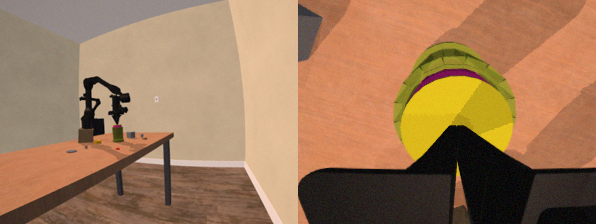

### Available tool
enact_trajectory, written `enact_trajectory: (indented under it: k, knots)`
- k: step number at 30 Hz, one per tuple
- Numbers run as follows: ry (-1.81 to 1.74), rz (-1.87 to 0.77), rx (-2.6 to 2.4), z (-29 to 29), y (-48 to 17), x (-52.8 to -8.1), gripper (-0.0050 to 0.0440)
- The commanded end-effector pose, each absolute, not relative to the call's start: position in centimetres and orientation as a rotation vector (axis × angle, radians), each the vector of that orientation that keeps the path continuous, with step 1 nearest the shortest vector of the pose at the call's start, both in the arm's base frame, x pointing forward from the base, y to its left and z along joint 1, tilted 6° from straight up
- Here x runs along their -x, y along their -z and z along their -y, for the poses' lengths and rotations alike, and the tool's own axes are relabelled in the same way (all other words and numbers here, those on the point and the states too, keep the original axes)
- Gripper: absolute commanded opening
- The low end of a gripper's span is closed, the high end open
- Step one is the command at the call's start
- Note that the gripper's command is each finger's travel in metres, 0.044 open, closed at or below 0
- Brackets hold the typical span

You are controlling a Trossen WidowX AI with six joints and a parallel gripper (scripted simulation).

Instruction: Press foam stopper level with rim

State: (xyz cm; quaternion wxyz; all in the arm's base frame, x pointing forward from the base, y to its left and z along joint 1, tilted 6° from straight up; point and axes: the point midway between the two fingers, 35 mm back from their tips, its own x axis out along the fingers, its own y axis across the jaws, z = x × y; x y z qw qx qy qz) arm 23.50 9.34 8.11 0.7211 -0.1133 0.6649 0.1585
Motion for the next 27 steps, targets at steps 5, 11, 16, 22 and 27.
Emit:
enact_trajectory:
  k: [5, 11, 16, 22, 27]
  knots:
    - [-0.346, -1.450, 0.248, -9.36, -8.48, -23.68, 0.0000]
    - [-0.346, -1.450, 0.248, -9.35, -8.43, -23.65, 0.0000]
    - [-0.346, -1.450, 0.248, -9.35, -8.40, -23.63, 0.0000]
    - [-0.346, -1.450, 0.248, -9.34, -8.36, -23.61, 0.0000]
    - [-0.346, -1.450, 0.248, -9.33, -8.32, -23.59, 0.0000]
